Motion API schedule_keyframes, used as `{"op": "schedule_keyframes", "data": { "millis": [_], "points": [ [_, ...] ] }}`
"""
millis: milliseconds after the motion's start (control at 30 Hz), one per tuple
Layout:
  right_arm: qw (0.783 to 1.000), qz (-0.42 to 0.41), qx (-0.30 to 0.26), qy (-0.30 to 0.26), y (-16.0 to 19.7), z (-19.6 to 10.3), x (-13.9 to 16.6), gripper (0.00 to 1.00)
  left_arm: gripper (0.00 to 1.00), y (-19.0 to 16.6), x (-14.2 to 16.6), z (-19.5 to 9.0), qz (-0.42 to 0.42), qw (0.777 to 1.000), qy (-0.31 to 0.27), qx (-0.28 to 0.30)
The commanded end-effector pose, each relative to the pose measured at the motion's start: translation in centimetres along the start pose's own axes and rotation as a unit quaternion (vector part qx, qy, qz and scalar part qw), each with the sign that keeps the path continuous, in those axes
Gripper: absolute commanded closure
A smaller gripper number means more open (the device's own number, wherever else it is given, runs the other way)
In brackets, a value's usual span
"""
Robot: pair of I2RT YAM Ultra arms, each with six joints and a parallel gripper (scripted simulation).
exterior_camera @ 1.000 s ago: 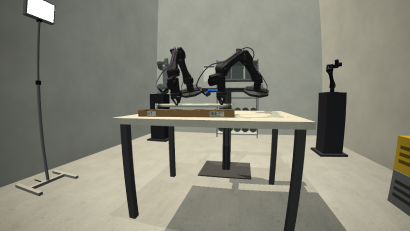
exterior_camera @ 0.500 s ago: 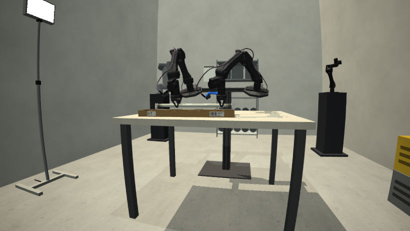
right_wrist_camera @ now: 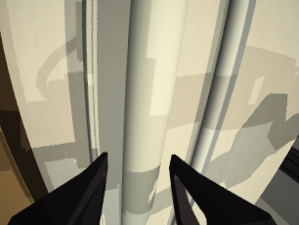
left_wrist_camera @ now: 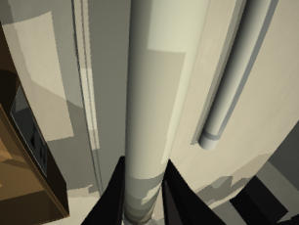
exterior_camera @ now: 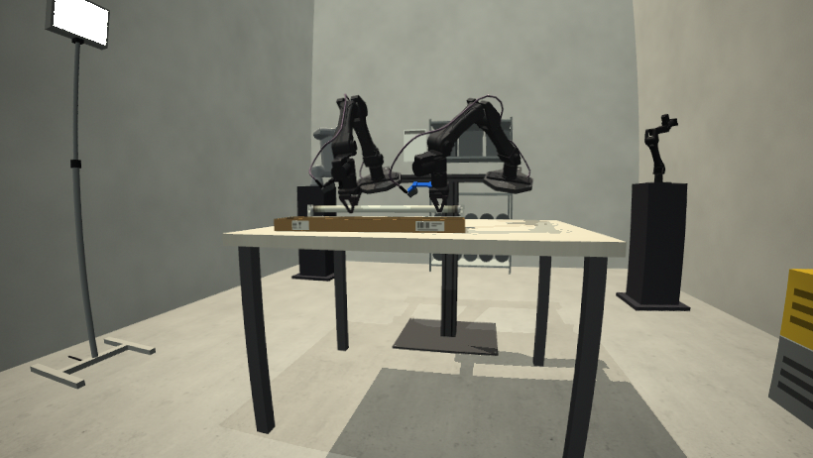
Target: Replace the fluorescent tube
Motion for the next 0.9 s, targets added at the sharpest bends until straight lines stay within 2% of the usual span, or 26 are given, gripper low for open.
{"op": "schedule_keyframes", "data": {
  "millis": [0,600,700,867],
  "points": [
    [1.000,0.002,-0.016,0.003,0.5,-1.4,0.3,0.89,0.89,1.3,-1.2,-1.6,0.006,0.999,-0.021,-0.027],
    [1.000,0.003,-0.029,0.005,1.1,-1.4,0.4,0.89,0.89,1.3,-1.2,-1.6,0.006,0.999,-0.020,-0.028],
    [1.000,0.002,-0.020,0.002,0.2,-0.8,0.3,0.89,0.89,-0.3,-0.6,-1.0,0.012,1.000,-0.005,-0.015],
    [1.000,-0.004,-0.027,0.000,0.3,-0.6,0.0,0.89,0.89,0.0,-0.7,-0.9,0.002,1.000,-0.004,-0.026]
  ]
}}
Point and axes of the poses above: on each arm, the point where the finger pads meet when closed, its own z axis out along the fingers, its own y axis across the jaws, x = y × z, the point moved 1 cm from there along -z, back along the fingers, and after that the axes turned 10 degrees about z, right-handed, at the moved point
